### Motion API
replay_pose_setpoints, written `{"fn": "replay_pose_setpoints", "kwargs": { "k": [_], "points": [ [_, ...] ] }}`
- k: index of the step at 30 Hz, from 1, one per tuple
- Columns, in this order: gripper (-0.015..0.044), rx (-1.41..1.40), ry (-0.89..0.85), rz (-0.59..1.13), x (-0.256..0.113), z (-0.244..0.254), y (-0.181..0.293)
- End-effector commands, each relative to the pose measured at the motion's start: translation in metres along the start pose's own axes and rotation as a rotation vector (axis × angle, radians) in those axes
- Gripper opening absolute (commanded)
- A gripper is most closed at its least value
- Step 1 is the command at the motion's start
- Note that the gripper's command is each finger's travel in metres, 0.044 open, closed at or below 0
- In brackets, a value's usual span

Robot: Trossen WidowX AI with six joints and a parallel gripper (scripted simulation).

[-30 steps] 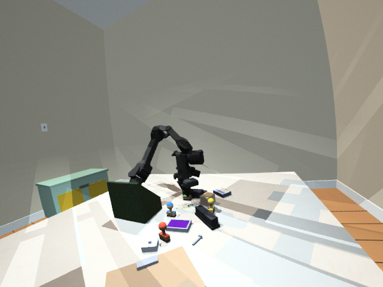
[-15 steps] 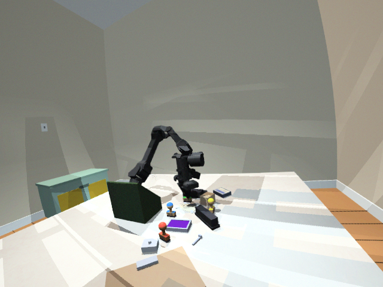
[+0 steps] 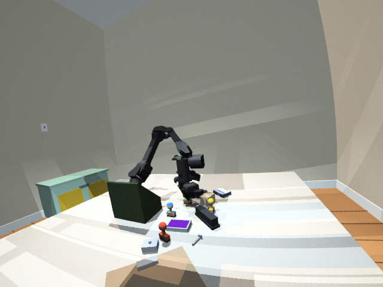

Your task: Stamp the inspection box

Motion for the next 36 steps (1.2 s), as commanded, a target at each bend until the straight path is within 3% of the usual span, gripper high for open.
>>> {"fn": "replay_pose_setpoints", "kwargs": {
  "k": [1, 36],
  "points": [
    [0.0, 0.002, -0.005, 0.0, 0.004, 0.001, 0.0],
    [0.0, 0.001, -0.006, -0.002, 0.016, 0.002, 0.001]
  ]
}}
Point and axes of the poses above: the point midway between the two fingers, 35 mm back from their tips, its own x axis out along the fingers, its own z axis across the jaws, y = z × x, the point moved 10 cm from there along -x, back along the fingers, and after that the axes turned 5 degrees about -x, right-handed, at the moved point
